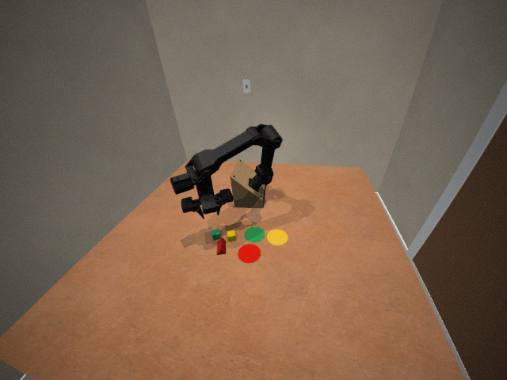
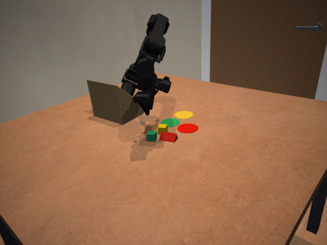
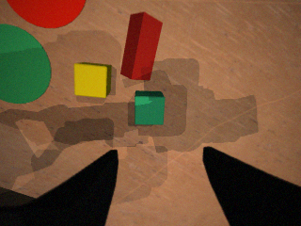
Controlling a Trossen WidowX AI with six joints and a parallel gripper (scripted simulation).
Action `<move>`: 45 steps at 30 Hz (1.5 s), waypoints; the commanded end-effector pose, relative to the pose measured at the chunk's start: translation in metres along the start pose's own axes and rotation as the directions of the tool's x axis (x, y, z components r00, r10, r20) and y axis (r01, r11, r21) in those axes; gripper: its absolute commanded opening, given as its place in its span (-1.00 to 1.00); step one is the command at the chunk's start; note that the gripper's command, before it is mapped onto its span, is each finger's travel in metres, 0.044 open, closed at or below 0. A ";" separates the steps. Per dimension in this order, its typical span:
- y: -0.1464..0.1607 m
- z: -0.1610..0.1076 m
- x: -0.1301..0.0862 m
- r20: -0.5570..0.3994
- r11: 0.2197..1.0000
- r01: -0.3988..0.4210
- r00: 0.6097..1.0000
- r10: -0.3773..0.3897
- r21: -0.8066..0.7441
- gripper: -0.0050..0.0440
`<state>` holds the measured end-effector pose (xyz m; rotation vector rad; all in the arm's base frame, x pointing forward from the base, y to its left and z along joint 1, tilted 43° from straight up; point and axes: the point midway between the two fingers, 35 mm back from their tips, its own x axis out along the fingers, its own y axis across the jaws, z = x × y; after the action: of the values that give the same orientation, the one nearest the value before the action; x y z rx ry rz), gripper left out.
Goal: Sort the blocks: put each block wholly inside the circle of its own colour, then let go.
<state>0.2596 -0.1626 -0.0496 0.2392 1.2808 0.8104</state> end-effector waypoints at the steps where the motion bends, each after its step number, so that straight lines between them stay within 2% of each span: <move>1: -0.003 0.003 -0.010 0.023 0.999 -0.010 1.000 0.009 0.051 0.29; 6: -0.002 0.004 -0.007 0.021 0.999 -0.012 1.000 0.011 0.049 0.29; 11: 0.002 0.003 0.045 0.016 0.998 -0.026 1.000 0.025 0.054 0.29; 13: 0.003 0.002 0.057 0.016 0.998 -0.026 1.000 0.026 0.053 0.29; 18: 0.003 0.004 0.056 0.019 0.999 -0.018 1.000 0.017 0.047 0.29; 20: 0.003 0.003 0.066 0.016 0.998 -0.026 1.000 0.025 0.053 0.29; 22: 0.003 0.003 0.066 0.016 0.998 -0.026 1.000 0.025 0.053 0.29; 26: 0.004 0.003 0.086 0.016 0.998 -0.027 1.000 0.026 0.053 0.29; 37: 0.005 0.003 0.103 0.016 0.998 -0.027 1.000 0.027 0.053 0.29; 42: 0.005 0.004 0.104 0.018 0.998 -0.023 1.000 0.022 0.050 0.29; 43: 0.002 0.006 0.100 0.020 0.999 -0.011 1.000 0.010 0.041 0.19; 45: 0.002 0.006 0.100 0.020 0.999 -0.011 1.000 0.010 0.041 0.13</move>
<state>0.2648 -0.0898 -0.1262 0.3030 1.2941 0.8040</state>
